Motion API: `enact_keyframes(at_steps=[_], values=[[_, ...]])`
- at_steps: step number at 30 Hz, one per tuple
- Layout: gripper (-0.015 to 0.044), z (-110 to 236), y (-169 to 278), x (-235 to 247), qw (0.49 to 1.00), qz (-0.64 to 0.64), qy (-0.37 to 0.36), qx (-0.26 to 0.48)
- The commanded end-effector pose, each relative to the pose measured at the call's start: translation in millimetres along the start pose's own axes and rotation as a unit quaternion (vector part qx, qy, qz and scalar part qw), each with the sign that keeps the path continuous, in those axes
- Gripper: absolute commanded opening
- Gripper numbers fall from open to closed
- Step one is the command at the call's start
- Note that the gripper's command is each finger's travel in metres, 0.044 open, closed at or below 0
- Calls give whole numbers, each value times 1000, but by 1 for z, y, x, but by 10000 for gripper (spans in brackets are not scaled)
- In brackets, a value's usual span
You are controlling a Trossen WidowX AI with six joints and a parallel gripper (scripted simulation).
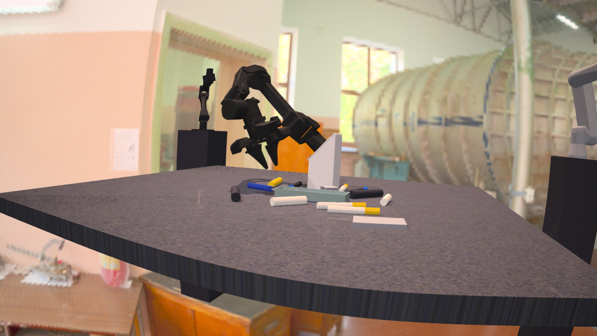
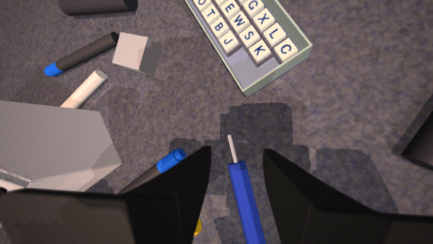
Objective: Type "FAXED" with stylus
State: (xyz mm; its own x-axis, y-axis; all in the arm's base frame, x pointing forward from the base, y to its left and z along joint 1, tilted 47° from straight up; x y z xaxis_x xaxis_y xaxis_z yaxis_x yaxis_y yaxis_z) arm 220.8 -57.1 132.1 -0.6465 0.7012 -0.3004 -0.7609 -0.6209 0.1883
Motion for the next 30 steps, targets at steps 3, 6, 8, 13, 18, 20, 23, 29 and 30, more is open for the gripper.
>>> enact_keyframes(at_steps=[3, 6, 8, 13, 18, 20, 23, 29, 30], values=[[150, 8, 59, -1, 981, 184, 39, -54], [150, 8, 59, -1, 981, 184, 39, -54], [150, 8, 58, -1, 981, 184, 39, -54], [150, 7, 58, -1, 981, 184, 39, -54], [150, 4, 59, -2, 981, 184, 39, -54], [150, 2, 60, -3, 981, 184, 39, -54], [150, 0, 60, -4, 981, 184, 39, -54], [150, -5, 62, -5, 981, 184, 39, -54], [150, -6, 62, -6, 981, 184, 39, -54]])
Point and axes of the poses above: the point midway between the two fingers, 35 mm back from their tips, its own z axis back along the fingers, its own x axis across the jaws, y = z × x, the point moved 7 cm from there along z, back along the fingers, and after that the axes turned 15 degrees about -z, right-handed, at the moved point
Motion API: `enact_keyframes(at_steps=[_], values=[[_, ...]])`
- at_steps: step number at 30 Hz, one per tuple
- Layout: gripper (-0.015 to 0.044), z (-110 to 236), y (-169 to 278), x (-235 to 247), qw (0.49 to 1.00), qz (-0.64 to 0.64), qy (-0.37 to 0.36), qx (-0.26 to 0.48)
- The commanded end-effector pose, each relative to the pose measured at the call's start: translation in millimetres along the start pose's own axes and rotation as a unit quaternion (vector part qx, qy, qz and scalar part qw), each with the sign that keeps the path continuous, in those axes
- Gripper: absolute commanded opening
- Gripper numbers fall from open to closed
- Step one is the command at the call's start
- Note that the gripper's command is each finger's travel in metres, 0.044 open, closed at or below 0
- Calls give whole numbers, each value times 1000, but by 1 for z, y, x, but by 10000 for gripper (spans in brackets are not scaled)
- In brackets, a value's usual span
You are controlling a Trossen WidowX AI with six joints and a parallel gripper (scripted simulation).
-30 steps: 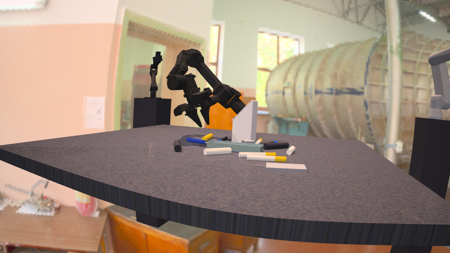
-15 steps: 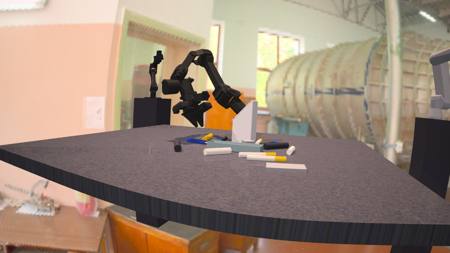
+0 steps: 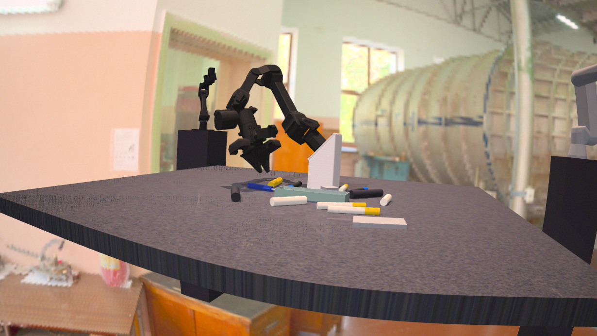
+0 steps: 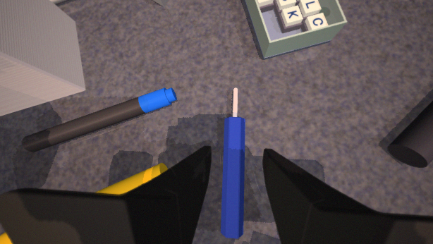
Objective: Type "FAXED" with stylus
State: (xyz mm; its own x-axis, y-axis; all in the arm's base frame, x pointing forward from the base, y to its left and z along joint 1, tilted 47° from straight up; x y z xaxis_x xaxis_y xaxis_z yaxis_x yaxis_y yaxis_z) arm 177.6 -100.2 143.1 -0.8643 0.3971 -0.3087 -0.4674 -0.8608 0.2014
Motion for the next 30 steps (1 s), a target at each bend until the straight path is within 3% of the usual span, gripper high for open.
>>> enact_keyframes(at_steps=[1, 30], values=[[150, -4, 1, 0, 1000, 2, -3, -2], [150, -26, 12, -3, 1000, 2, -3, -2]])
Point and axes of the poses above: the point midway between the two fingers, 35 mm back from their tips, its own z axis back along the fingers, its own x axis across the jaws, y = z × x, the point moved 7 cm from there along z, back along the fingers, and after that the axes turned 15 degrees about -z, right-handed, at the moved point
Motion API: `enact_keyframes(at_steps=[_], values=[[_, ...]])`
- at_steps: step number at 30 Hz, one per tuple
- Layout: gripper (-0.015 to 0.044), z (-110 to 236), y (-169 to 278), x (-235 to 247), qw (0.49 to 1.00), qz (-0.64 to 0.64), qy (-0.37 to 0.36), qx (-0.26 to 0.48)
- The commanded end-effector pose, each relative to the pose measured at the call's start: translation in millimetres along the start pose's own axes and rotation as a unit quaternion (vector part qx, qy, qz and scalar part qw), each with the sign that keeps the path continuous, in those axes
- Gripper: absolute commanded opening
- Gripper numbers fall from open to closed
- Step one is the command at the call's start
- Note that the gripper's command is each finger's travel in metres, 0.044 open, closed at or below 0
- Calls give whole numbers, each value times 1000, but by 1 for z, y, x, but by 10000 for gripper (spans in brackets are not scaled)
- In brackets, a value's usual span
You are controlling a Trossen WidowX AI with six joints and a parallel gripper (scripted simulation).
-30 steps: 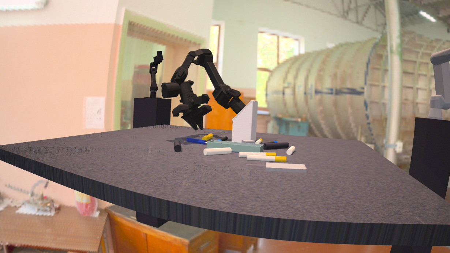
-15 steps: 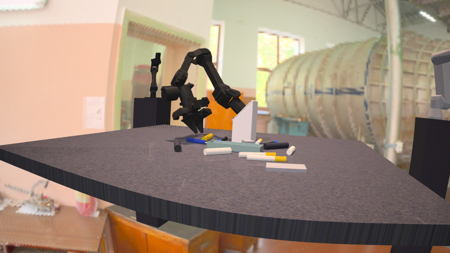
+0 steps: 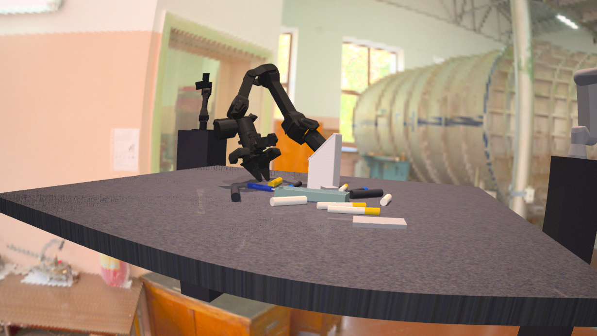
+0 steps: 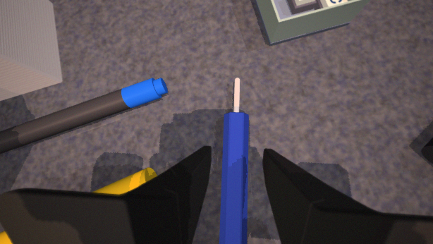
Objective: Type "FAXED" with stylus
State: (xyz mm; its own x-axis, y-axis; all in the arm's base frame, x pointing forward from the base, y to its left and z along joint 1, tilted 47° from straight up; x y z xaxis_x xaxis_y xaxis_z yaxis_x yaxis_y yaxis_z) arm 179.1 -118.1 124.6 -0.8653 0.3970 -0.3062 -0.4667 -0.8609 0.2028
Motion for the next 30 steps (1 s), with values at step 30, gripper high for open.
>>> enact_keyframes(at_steps=[30], values=[[19, -18, 10, -2, 1000, 0, -1, 1]])
Point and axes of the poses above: the point midway between the two fingers, 35 mm back from their tips, its own z axis back along the fingers, its own x axis across the jaws, y = z × x, the point moved 7 cm from there along z, back along the fingers, and after that the axes turned 15 degrees about -z, right-handed, at the moved point
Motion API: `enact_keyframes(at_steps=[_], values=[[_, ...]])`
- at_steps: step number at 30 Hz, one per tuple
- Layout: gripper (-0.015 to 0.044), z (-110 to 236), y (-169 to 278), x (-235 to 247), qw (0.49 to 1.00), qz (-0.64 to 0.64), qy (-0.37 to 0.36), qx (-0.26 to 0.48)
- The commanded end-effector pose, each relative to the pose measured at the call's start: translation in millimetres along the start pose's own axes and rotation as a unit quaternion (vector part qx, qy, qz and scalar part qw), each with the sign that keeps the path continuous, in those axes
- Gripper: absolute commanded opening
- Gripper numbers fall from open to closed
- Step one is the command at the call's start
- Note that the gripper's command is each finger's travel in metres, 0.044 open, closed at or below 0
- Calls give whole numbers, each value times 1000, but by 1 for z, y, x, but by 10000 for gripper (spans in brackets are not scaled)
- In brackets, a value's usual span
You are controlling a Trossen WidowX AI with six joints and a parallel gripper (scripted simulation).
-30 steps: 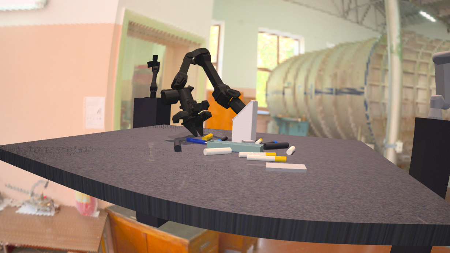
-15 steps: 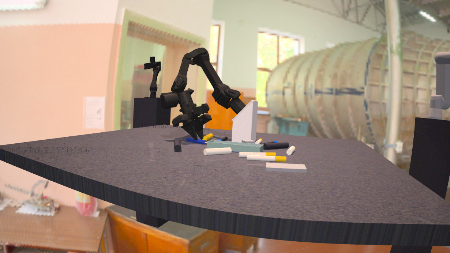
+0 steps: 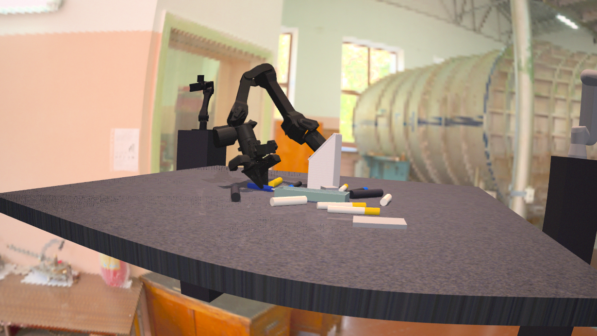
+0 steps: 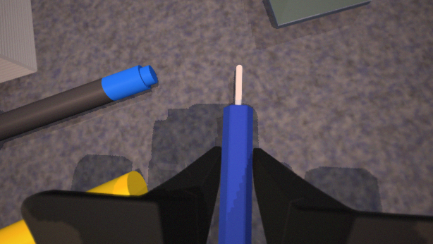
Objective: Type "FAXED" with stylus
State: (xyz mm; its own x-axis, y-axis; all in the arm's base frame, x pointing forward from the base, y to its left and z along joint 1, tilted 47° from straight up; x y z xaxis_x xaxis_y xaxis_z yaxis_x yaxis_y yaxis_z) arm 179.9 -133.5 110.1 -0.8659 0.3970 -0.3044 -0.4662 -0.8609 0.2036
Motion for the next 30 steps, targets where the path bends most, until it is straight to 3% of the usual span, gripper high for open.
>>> enact_keyframes(at_steps=[1, 12, 22, 30], values=[[12, 0, 0, 0, 1000, 0, 0, 0], [0, 4, -3, 0, 1000, 0, 0, 0], [0, 43, -24, 6, 1000, 0, 0, -1], [0, 40, -30, -1, 999, -45, -9, -15]])
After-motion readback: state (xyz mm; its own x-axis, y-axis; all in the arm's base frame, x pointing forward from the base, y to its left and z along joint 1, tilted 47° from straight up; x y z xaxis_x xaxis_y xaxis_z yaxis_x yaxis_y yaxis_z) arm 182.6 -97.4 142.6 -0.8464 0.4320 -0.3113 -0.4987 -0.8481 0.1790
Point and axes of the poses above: the point midway between the two fingers, 35 mm back from their tips, its own z axis back along the fingers, its own x axis across the jaws, y = z × x, the point moved 7 cm from there along z, back along the fingers, and after that the axes turned 15 degrees about -z, right-handed, at the moved point
